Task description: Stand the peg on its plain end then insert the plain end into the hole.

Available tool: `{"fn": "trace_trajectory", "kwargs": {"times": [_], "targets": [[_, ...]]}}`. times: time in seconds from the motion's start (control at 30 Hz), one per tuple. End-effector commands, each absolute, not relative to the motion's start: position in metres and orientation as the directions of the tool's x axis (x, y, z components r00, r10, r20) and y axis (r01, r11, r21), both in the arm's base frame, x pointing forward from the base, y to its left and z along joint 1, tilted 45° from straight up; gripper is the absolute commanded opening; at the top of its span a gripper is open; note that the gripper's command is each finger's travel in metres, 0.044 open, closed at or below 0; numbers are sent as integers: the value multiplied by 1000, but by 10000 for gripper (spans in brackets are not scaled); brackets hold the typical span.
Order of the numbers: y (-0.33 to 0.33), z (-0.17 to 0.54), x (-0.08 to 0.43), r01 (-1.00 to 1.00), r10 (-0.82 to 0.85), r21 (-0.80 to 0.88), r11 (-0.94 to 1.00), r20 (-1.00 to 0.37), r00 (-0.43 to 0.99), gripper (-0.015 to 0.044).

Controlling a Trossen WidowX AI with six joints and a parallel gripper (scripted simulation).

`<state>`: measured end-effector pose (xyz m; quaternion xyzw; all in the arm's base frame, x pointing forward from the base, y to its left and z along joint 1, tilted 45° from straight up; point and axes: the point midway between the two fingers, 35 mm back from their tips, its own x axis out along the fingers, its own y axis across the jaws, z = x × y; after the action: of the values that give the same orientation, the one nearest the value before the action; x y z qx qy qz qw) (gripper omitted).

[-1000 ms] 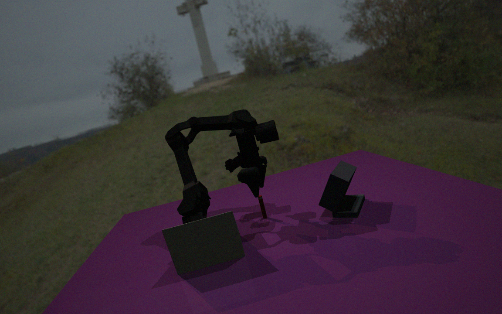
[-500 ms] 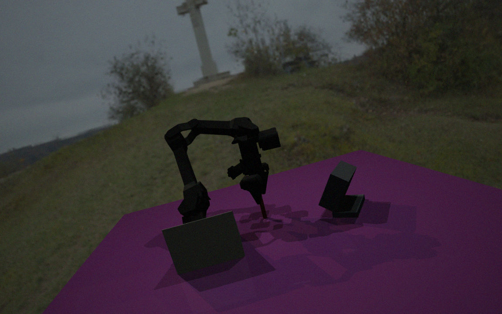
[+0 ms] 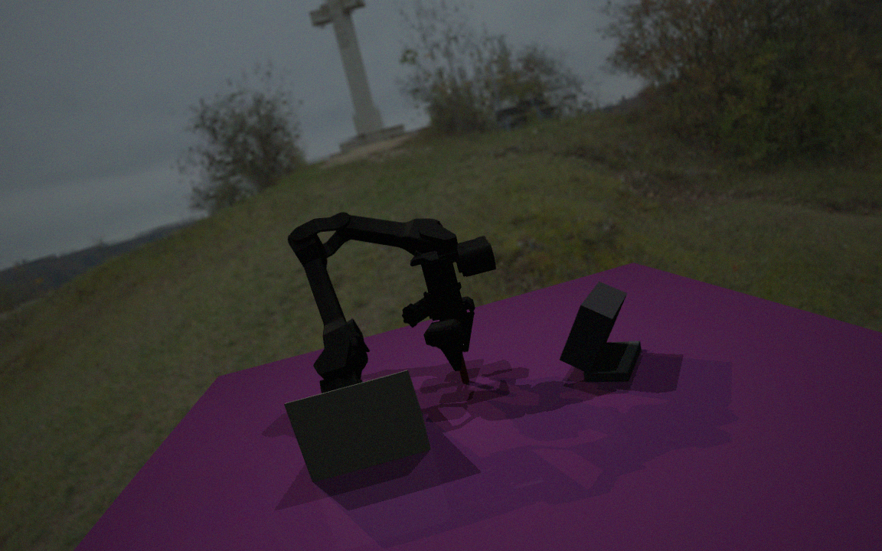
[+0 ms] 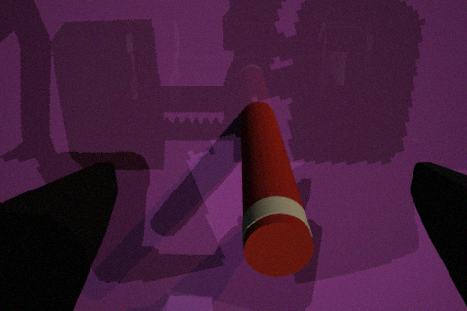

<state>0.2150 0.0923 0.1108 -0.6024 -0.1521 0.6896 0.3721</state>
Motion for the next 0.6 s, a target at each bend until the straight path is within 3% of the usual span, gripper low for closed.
{"fn": "trace_trajectory", "kwargs": {"times": [0.0, 0.07, 0.57], "targets": [[97, 107, 213, -333, 701, -660, -673, -714, -2, 440], [98, 106, 212, -333, 701, -660, -673, -713, -2, 440], [95, 108, 214, -330, 697, -659, -676, -717, 1, 46]]}}
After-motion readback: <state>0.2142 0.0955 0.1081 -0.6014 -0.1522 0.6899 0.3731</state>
